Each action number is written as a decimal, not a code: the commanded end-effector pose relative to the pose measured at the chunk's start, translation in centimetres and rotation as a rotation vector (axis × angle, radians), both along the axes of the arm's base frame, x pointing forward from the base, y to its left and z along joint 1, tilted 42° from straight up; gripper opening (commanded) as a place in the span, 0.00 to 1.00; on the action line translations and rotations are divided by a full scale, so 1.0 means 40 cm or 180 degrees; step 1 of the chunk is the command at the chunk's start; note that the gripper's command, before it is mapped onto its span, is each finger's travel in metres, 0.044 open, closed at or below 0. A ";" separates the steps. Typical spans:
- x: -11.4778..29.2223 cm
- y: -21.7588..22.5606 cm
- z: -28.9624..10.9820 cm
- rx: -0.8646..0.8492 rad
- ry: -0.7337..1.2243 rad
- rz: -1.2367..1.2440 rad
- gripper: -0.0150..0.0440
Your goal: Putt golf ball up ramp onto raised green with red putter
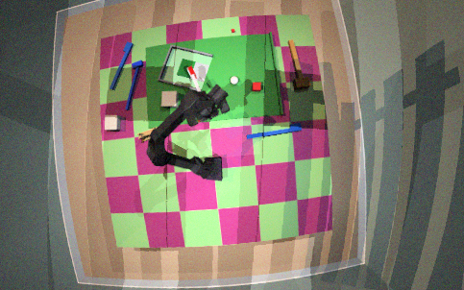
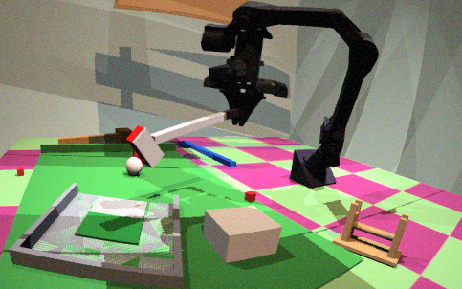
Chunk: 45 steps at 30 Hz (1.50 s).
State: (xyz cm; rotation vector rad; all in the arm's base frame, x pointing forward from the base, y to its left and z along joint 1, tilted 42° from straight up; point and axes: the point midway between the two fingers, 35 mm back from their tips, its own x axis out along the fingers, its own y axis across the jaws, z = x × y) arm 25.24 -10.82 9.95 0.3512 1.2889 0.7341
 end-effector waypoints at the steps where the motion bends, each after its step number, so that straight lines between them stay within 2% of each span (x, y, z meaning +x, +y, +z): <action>1: -0.017 -0.063 -0.044 0.0006 0.0433 -0.0450 0.25; 12: -0.095 -0.186 -0.162 0.0101 0.1544 -0.1496 0.25; 45: -0.089 -0.097 -0.267 0.0106 0.1558 -0.1512 0.25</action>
